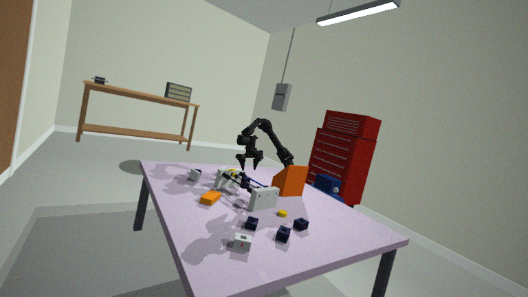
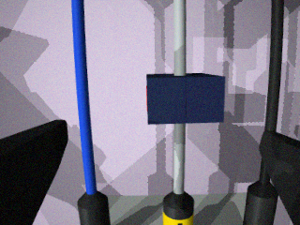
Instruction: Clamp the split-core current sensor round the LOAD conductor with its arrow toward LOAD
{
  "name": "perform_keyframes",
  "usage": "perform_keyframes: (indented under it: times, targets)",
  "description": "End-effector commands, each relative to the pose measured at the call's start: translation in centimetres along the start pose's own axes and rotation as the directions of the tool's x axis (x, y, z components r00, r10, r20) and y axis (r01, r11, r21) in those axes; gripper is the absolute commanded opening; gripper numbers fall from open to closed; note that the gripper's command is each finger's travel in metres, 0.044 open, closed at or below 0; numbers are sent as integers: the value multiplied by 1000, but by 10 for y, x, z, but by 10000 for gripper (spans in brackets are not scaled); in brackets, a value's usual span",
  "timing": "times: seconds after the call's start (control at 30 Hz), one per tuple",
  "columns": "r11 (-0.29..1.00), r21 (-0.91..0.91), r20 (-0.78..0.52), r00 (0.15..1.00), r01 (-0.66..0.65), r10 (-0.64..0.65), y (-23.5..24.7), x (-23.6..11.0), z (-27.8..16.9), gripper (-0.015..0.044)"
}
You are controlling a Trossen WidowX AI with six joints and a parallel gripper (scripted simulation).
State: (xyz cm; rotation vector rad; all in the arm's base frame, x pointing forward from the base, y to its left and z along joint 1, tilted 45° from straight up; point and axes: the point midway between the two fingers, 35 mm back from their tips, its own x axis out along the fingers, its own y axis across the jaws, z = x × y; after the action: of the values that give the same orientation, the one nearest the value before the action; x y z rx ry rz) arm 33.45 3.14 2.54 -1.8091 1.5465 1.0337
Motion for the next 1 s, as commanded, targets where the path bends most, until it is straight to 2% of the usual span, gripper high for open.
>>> perform_keyframes:
  times: [0.0,0.1,0.2,0.37,0.47,0.5,0.97]
  targets:
    - [989,147,207,978,-18,-13,14,4,-31,440]
    - [961,275,387,917,-15,-97,26,0,-54,440]
    - [915,403,513,826,7,-232,37,-9,-76,440]
    - [814,577,581,665,70,-469,55,-30,-110,440]
    - [809,583,581,659,73,-478,56,-31,-111,440]
    - [819,571,565,694,63,-447,53,-28,-111,440]
    - [819,571,565,694,63,-447,53,-28,-111,440]
